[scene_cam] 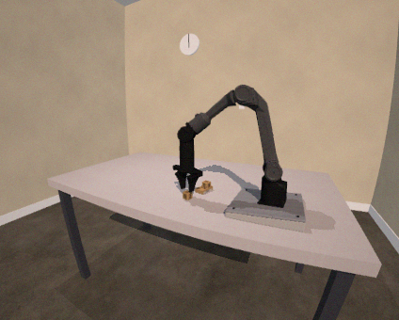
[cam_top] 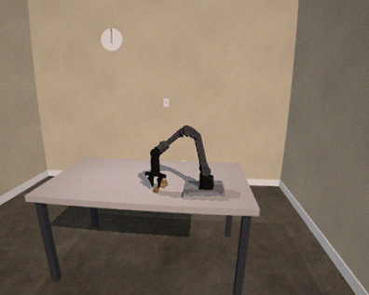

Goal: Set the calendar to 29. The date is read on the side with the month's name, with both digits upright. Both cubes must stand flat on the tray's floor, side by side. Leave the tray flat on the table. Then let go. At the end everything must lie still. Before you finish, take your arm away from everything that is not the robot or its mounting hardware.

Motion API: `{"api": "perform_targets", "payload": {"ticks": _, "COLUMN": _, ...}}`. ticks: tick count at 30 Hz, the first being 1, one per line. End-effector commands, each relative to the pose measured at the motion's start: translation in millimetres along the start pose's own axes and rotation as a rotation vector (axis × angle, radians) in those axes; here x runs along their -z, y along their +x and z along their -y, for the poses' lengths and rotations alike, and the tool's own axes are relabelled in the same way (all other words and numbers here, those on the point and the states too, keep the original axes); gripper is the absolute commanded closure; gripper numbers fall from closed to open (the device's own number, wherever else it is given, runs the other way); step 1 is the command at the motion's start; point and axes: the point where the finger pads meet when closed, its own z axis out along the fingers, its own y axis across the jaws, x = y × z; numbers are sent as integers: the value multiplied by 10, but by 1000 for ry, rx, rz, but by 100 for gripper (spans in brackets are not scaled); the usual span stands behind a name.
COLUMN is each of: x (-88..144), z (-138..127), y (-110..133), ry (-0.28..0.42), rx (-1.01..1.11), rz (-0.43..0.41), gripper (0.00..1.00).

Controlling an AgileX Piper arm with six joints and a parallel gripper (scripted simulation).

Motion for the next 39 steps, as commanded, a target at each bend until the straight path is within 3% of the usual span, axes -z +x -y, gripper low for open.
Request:
{"api": "perform_targets", "payload": {"ticks": 1, "x": -3, "z": 1, "y": 7, "ry": 0, "rx": 1, "rz": -1, "gripper": 41}}
{"api": "perform_targets", "payload": {"ticks": 28, "x": -7, "z": 0, "y": 8, "ry": 0, "rx": 1, "rz": -2, "gripper": 41}}
{"api": "perform_targets", "payload": {"ticks": 39, "x": -136, "z": -5, "y": 11, "ry": -2, "rx": 0, "rz": -3, "gripper": 41}}
